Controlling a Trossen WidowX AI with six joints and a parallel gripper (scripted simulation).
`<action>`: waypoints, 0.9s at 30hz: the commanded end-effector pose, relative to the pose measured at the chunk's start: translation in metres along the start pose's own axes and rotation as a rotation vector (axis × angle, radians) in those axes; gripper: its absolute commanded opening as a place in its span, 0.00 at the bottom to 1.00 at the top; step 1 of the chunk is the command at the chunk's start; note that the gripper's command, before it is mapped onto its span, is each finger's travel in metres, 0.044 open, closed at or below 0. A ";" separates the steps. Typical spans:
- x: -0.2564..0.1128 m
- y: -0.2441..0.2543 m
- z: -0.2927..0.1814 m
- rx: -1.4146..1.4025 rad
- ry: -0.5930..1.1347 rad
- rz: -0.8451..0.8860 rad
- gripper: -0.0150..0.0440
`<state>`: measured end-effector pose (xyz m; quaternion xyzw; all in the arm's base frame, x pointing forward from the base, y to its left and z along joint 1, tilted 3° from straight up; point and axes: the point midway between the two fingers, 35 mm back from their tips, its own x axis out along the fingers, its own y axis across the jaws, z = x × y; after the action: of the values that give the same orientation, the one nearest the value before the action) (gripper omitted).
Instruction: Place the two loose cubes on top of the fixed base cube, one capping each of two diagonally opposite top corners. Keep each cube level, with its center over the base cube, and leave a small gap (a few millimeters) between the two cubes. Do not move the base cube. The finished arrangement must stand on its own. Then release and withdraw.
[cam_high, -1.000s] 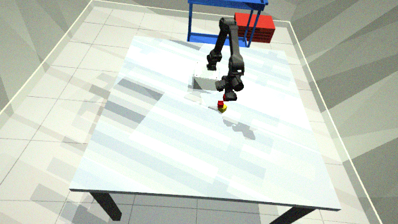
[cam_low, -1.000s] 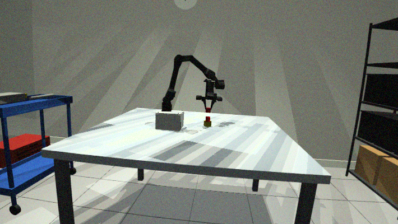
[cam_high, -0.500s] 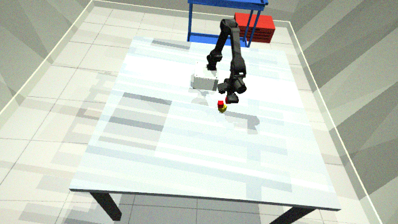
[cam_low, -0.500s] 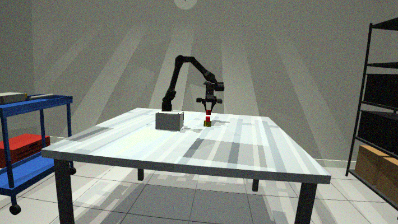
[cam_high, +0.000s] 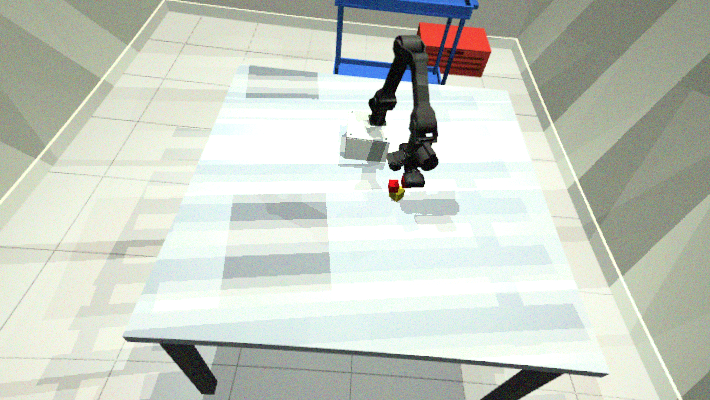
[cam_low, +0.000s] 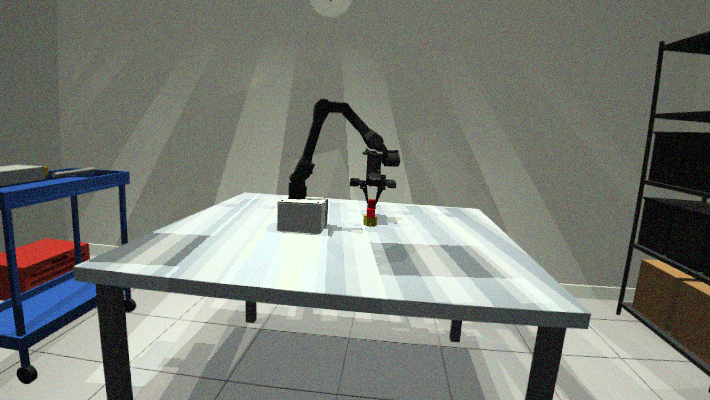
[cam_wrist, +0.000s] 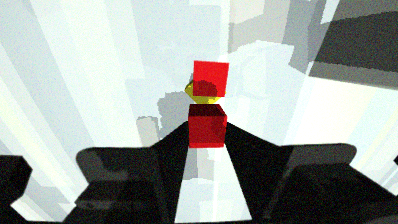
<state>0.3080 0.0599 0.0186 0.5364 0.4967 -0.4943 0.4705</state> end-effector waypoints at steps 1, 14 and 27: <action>0.010 -0.002 0.000 -0.005 -0.006 -0.008 0.43; 0.024 -0.002 0.000 -0.017 -0.014 -0.007 0.43; 0.026 -0.002 0.000 -0.019 -0.014 -0.007 0.43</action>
<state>0.3066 0.0620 -0.0066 0.5282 0.5005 -0.4950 0.4748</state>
